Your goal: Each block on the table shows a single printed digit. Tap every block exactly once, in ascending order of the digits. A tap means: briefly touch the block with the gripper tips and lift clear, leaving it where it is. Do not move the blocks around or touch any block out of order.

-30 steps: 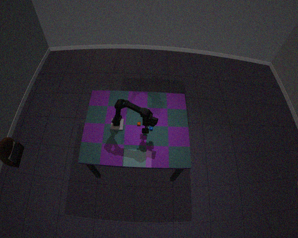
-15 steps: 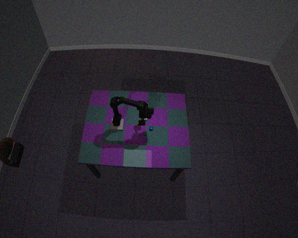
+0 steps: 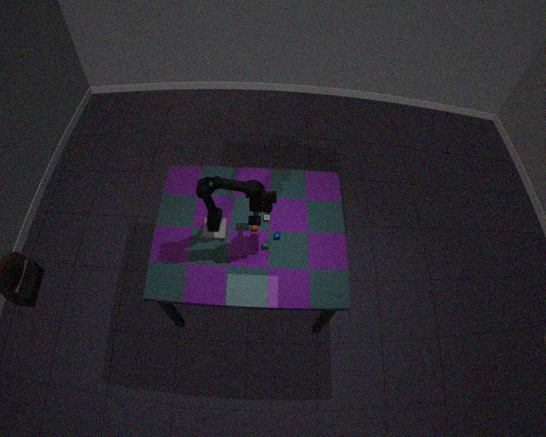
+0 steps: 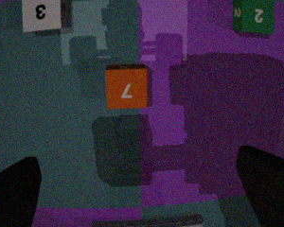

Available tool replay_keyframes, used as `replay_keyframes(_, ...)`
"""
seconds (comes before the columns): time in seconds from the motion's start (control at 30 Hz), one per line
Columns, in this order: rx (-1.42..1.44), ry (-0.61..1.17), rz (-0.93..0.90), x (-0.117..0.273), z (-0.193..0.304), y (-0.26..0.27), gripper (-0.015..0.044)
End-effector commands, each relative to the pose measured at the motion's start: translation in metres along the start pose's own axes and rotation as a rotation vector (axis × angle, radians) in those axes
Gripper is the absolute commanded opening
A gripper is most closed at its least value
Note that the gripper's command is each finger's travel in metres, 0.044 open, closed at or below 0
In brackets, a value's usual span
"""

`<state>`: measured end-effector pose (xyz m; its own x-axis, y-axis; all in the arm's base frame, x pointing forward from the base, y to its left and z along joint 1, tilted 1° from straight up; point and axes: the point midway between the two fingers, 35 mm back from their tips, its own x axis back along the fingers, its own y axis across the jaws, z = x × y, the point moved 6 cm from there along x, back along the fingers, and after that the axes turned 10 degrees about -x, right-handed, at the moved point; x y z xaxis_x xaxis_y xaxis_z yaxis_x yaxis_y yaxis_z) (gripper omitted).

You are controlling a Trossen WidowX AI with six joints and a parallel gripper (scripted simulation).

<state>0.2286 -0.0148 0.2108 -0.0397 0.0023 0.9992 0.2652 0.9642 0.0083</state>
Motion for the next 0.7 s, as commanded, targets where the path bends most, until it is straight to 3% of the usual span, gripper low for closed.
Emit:
replay_keyframes(0.0, -0.005, -0.001, 0.002, 0.000, 0.000, 0.000, 0.0400)
replay_keyframes(0.23, -0.005, -0.002, 0.001, 0.000, -0.006, 0.007, 0.0400)
replay_keyframes(0.43, -0.006, -0.005, -0.006, 0.001, -0.042, 0.079, 0.0400)
replay_keyframes(0.67, -0.006, -0.005, -0.006, 0.001, -0.043, 0.081, 0.0400)
